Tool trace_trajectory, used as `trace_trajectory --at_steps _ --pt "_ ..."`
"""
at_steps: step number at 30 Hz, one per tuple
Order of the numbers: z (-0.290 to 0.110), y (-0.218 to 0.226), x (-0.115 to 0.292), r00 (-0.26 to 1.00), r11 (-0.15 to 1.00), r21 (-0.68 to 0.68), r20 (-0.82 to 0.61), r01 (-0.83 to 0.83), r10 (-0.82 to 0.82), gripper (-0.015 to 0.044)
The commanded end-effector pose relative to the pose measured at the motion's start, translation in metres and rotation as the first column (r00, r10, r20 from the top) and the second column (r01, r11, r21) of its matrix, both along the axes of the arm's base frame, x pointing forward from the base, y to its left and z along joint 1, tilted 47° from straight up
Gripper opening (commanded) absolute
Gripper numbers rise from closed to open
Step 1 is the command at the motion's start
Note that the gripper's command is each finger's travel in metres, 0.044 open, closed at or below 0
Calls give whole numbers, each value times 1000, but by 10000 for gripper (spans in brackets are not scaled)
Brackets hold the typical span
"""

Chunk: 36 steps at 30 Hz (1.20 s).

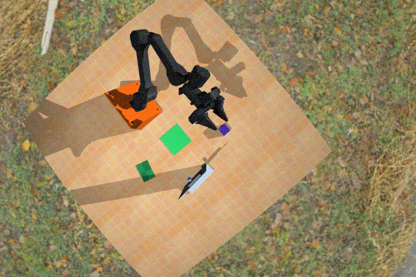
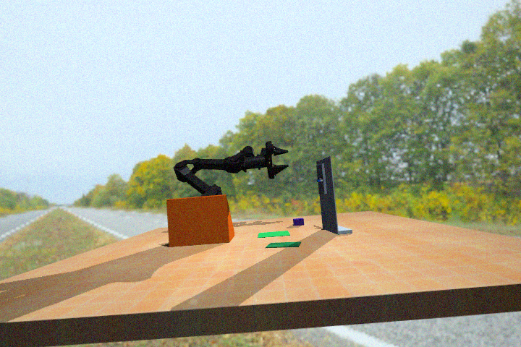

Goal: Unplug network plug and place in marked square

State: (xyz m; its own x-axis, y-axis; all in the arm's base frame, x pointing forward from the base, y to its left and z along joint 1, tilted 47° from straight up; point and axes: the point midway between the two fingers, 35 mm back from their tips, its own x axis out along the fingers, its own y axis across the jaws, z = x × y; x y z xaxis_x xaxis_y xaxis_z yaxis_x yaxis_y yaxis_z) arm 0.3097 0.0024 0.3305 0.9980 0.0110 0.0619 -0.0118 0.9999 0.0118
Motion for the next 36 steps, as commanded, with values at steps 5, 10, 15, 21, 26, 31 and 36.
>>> trace_trajectory --at_steps 5,10,15,21,26,31,36 --pt "-12 -4 13 1000 999 -40 -10 6 -7 269" --pt "-31 -10 29 1000 995 -96 -24 14 -16 156" --pt "-51 -17 43 999 988 -152 -37 20 -26 156" --pt "-78 -27 56 998 977 -211 -58 26 -39 156" --pt "-104 -35 63 995 970 -240 -88 31 -53 156" --pt "-125 -43 68 992 959 -281 -105 32 -64 156" --pt "-146 -51 71 991 942 -335 -115 29 -71 156"
